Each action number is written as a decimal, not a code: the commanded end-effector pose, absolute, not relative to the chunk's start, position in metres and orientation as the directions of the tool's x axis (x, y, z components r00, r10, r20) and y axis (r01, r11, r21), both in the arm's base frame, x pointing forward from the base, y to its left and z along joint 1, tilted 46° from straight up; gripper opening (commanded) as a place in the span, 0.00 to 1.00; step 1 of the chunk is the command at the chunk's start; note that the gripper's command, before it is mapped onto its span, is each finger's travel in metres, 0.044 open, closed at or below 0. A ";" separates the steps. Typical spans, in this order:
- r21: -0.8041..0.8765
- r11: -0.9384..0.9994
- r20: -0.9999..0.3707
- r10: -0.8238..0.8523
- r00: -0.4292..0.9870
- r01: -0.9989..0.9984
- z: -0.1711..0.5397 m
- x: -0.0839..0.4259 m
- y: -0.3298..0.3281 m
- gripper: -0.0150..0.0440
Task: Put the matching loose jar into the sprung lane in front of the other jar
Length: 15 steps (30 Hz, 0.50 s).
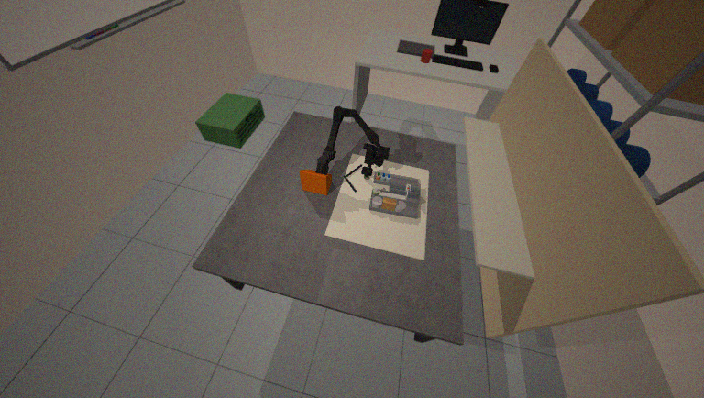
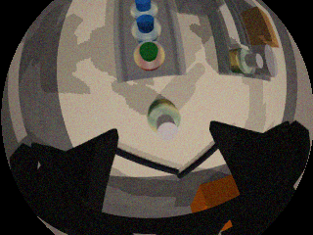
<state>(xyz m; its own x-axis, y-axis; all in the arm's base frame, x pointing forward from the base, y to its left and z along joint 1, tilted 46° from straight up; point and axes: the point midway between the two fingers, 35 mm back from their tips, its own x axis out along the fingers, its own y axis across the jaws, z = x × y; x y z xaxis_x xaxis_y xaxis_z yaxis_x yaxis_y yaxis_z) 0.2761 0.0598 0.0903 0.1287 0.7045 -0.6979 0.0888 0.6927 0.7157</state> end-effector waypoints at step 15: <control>0.718 0.688 -0.695 0.708 0.123 0.101 0.070 0.278 0.078 1.00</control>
<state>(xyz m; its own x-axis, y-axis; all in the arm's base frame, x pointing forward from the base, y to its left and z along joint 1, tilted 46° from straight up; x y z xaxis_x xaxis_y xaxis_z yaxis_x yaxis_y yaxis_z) 0.2800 0.0741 0.0765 0.1339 0.7051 -0.6963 0.0872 0.6915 0.7171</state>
